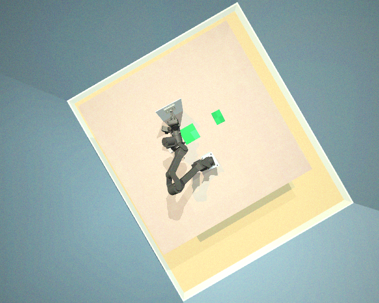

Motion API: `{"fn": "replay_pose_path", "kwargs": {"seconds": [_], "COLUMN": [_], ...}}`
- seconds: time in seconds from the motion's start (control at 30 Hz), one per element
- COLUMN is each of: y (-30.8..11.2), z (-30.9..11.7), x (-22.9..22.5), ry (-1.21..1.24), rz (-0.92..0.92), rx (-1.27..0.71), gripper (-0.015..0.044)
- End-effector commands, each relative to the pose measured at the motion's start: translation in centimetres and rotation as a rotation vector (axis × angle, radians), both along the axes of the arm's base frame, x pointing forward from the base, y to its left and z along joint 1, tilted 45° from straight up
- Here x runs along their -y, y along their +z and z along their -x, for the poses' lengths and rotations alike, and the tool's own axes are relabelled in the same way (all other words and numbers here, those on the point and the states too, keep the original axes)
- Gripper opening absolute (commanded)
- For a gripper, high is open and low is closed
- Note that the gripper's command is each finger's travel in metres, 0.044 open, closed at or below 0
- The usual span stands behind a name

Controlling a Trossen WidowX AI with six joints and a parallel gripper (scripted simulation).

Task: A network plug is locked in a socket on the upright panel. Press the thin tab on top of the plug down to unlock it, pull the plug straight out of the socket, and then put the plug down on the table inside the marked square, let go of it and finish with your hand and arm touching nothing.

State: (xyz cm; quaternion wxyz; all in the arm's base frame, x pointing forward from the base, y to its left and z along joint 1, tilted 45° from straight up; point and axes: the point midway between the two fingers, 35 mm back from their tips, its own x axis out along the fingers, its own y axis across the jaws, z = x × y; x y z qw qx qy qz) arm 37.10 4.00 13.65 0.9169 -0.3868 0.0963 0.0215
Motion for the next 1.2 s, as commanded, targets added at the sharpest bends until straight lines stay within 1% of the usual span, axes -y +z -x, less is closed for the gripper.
{"fn": "replay_pose_path", "kwargs": {"seconds": [0.0, 0.07, 0.47, 1.17], "y": [-0.12, -0.12, -0.12, -0.07], "z": [-0.42, -0.42, -0.42, 0.57], "x": [-0.13, -0.13, -0.13, -0.02], "ry": [0.005, 0.005, 0.005, 0.005], "rz": [0.004, 0.004, 0.004, 0.004], "rx": [-0.002, -0.002, -0.002, -0.003], "gripper": [0.0130, 0.0077, 0.0000, 0.0000]}}
